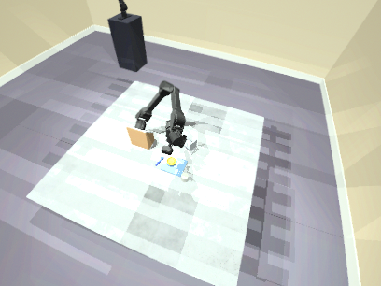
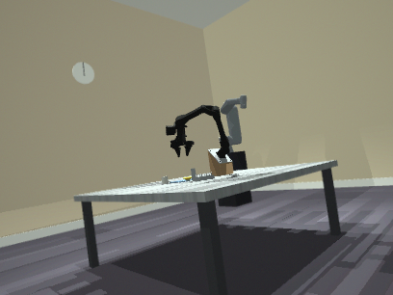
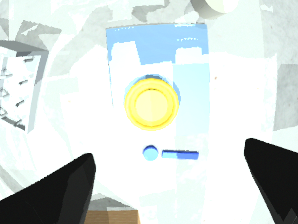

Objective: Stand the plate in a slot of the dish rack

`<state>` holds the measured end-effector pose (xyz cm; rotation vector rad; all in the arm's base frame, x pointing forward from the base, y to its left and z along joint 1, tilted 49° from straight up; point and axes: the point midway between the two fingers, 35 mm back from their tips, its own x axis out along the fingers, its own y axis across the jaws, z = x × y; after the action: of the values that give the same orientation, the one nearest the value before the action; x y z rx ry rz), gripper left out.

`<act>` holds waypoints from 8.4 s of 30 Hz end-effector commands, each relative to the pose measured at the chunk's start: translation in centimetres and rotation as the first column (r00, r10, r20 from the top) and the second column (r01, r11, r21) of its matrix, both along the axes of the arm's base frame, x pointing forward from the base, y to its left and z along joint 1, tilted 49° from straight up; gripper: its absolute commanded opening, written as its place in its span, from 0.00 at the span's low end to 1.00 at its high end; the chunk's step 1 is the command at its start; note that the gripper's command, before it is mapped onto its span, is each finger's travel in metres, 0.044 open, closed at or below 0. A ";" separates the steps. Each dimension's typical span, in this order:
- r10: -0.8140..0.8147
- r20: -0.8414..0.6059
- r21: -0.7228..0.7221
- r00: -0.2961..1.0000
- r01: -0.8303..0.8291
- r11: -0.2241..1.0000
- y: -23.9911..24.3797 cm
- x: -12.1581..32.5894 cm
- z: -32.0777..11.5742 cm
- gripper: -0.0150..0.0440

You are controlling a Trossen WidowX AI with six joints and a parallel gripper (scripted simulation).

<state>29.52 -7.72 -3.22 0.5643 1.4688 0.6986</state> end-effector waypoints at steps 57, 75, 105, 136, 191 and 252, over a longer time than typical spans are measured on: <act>0.018 -0.038 0.034 0.999 -0.017 0.999 12.1 -2.1 -10.1 0.88; 0.014 -0.036 0.021 0.999 -0.013 1.000 8.9 -0.9 -8.0 0.38; -0.017 -0.075 0.021 0.997 0.018 1.000 -1.2 0.3 1.2 0.25; -0.616 -0.661 -0.315 0.429 0.587 0.746 7.6 -1.2 12.3 0.25; -0.954 -0.288 -0.813 -0.085 0.549 0.196 16.3 -8.6 11.5 0.25; -0.804 0.558 -0.042 0.206 0.974 0.220 23.3 -7.7 8.0 0.25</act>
<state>22.08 15.28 4.50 0.7775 0.5964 -0.5174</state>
